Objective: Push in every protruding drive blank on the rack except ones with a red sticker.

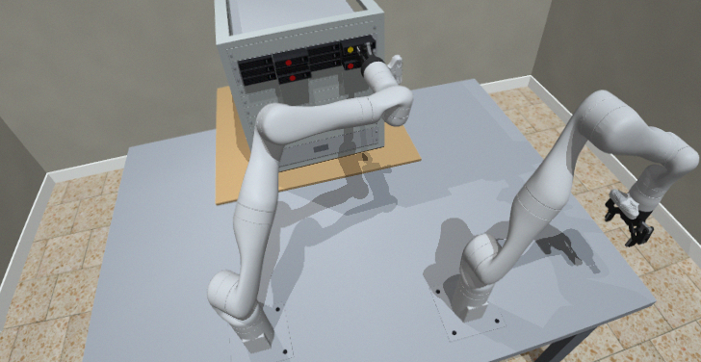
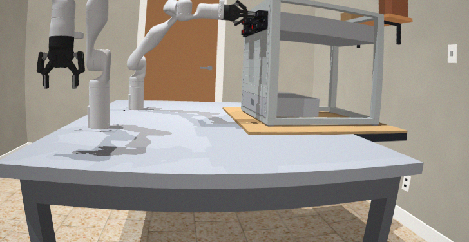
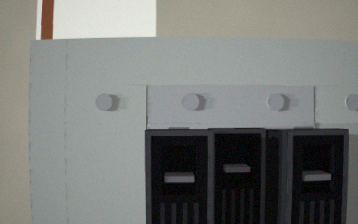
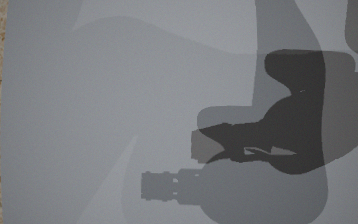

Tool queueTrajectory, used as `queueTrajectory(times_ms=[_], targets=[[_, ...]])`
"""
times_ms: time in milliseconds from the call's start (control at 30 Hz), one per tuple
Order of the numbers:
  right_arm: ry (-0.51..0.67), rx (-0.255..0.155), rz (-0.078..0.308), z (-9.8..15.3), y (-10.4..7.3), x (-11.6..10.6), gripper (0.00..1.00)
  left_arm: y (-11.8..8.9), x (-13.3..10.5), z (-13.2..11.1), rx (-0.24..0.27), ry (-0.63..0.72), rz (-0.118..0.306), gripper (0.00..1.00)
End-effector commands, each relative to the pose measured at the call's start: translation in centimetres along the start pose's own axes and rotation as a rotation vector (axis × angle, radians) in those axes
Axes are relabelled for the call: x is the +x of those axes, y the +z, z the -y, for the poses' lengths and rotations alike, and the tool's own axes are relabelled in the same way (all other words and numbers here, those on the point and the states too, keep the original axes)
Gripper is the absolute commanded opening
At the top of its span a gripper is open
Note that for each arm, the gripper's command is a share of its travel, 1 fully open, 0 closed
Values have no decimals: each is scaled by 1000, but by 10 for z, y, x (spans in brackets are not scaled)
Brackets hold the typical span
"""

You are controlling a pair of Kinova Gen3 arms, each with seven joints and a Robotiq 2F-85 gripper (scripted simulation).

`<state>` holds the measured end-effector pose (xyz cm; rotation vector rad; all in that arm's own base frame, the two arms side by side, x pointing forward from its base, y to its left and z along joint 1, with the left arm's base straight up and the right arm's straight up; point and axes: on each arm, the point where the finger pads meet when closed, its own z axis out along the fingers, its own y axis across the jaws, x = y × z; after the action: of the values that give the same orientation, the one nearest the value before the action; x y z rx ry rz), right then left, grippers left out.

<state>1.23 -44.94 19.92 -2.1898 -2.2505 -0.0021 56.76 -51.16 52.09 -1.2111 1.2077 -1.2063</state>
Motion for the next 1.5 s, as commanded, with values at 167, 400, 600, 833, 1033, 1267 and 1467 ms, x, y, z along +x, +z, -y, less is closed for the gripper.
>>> queueTrajectory(times_ms=[167,400,600,833,1033,1267,1467], targets=[[0,0,2,0,-1,0,1000,8,0,2,2,-2,0,99],[0,0,2,0,-1,0,1000,10,0,2,2,-2,0,99],[0,0,2,0,-1,0,1000,11,0,2,2,-2,0,99],[0,0,2,0,-1,0,1000,18,0,2,2,-2,0,99],[0,0,2,0,-1,0,1000,20,0,2,2,-2,0,99],[0,0,2,0,-1,0,1000,21,0,2,2,-2,0,99],[0,0,2,0,-1,0,1000,22,0,2,2,-2,0,99]])
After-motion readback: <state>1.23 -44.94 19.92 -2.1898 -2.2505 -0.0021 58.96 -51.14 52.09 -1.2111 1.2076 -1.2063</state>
